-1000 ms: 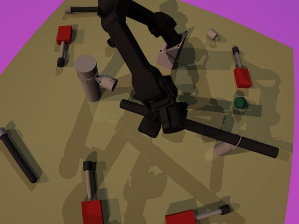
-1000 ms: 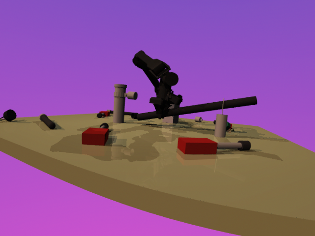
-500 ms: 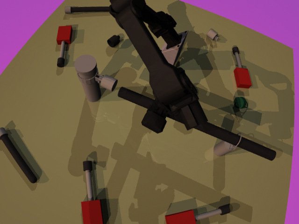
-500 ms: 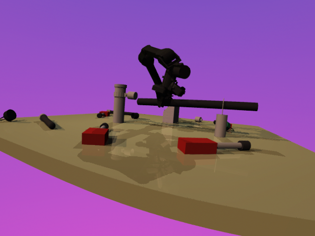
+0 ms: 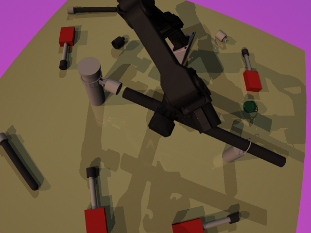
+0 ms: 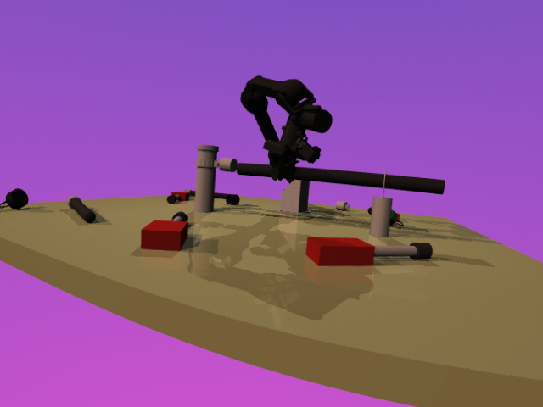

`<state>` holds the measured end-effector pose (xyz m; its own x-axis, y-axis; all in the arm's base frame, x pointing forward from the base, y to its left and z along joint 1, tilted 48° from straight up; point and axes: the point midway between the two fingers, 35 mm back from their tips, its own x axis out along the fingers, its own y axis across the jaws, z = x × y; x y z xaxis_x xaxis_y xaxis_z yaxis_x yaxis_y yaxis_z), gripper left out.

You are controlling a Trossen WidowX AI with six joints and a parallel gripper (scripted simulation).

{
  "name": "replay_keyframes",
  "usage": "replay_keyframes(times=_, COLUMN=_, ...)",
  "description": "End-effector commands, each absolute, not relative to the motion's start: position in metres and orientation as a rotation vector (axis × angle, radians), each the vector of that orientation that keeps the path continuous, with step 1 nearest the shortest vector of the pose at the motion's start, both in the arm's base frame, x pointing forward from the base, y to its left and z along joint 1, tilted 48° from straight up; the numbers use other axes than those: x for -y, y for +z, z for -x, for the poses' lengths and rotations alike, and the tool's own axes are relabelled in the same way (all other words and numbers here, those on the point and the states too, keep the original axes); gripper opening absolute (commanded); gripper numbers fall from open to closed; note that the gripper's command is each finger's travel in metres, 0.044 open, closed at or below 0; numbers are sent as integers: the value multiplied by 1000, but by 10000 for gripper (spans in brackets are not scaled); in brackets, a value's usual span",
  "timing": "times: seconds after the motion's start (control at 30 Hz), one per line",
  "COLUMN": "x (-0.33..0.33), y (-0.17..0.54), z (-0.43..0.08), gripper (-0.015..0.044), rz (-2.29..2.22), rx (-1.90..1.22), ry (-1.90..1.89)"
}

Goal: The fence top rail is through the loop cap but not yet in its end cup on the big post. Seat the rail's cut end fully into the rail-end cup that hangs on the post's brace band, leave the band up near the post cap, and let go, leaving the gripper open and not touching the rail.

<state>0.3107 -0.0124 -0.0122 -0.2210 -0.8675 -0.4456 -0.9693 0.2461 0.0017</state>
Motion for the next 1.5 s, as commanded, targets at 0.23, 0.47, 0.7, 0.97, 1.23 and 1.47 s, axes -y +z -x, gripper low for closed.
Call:
replay_keyframes(times=0.23, x=11, y=-11, z=-312, gripper=0, rz=1693, rx=-2168, ry=399)
replay_keyframes(times=0.47, x=10, y=-9, z=-313, gripper=0, rz=1693, rx=-2168, ry=399)
replay_keyframes(times=0.7, x=9, y=-7, z=-314, gripper=0, rz=1693, rx=-2168, ry=399)
replay_keyframes(times=0.97, x=8, y=-5, z=-315, gripper=0, rz=1693, rx=-2168, ry=399)
replay_keyframes(times=1.23, x=14, y=0, z=-313, gripper=0, rz=1691, rx=-2171, ry=401)
replay_keyframes(times=1.47, x=23, y=8, z=-311, gripper=0, rz=1688, rx=-2176, ry=404)
